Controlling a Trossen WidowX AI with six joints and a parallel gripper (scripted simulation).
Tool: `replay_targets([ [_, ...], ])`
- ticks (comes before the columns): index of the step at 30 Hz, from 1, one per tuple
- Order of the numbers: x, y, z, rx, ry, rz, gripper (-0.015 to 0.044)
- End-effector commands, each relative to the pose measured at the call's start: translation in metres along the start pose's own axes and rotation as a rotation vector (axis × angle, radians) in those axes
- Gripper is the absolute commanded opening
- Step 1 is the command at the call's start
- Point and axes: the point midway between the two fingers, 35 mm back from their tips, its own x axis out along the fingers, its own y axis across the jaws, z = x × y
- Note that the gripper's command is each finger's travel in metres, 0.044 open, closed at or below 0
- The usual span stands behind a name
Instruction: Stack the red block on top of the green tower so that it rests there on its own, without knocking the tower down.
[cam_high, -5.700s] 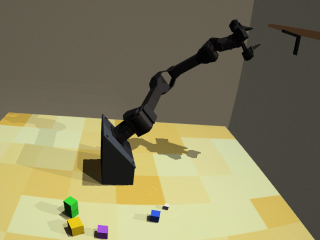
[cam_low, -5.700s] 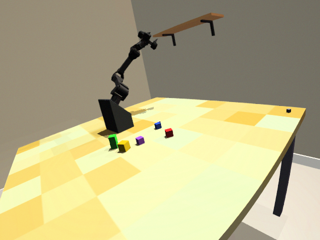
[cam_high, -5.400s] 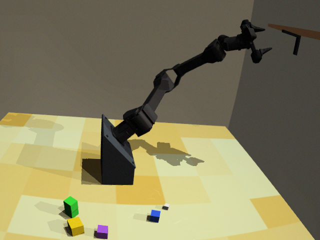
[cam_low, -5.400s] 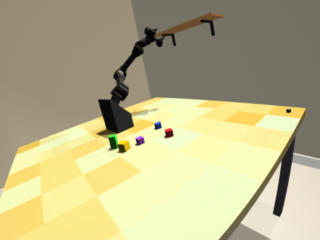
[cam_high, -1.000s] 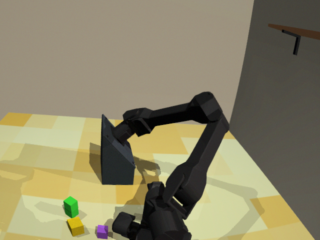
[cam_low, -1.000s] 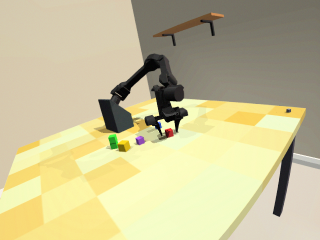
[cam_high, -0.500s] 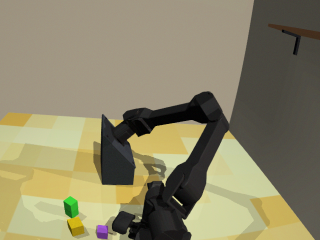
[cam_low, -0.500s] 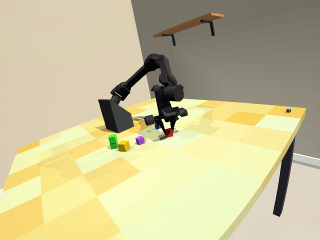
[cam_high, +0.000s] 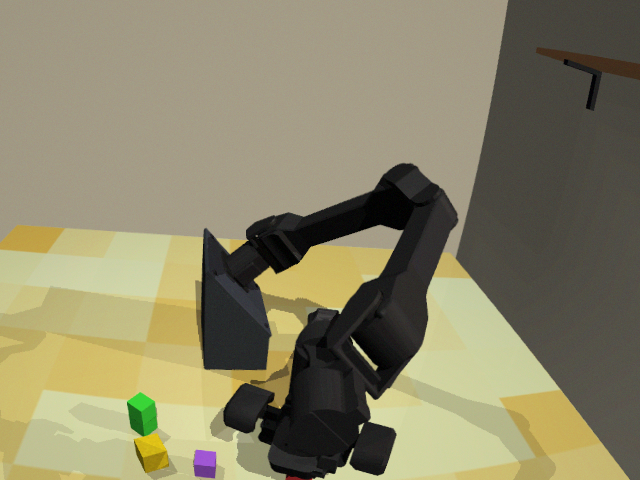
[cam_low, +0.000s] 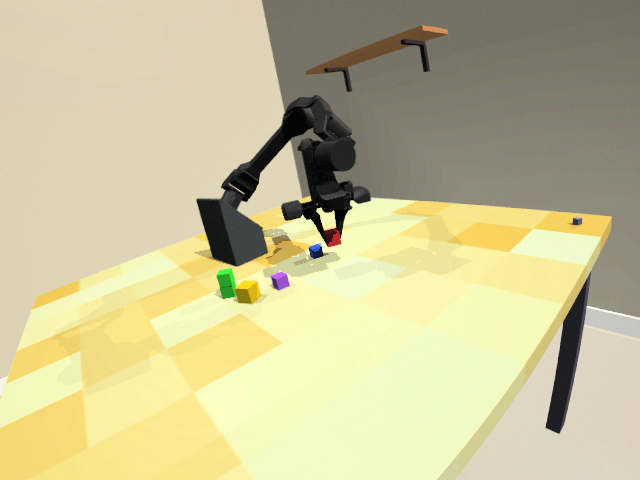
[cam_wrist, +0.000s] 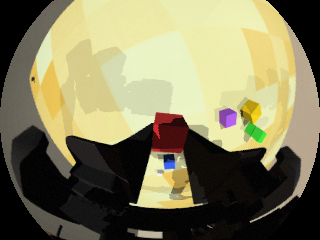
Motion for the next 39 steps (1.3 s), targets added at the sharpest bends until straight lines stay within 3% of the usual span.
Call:
replay_targets([
  [1, -0.021, 0.002, 0.001, -0.011, -0.011, -0.001, 0.0000],
  [7, -0.047, 0.002, 0.001, -0.011, -0.011, -0.002, 0.0000],
  [15, -0.048, -0.005, 0.002, -0.012, -0.010, -0.004, 0.0000],
  [39, -0.056, -0.204, 0.001, 0.002, -0.024, -0.021, 0.0000],
])
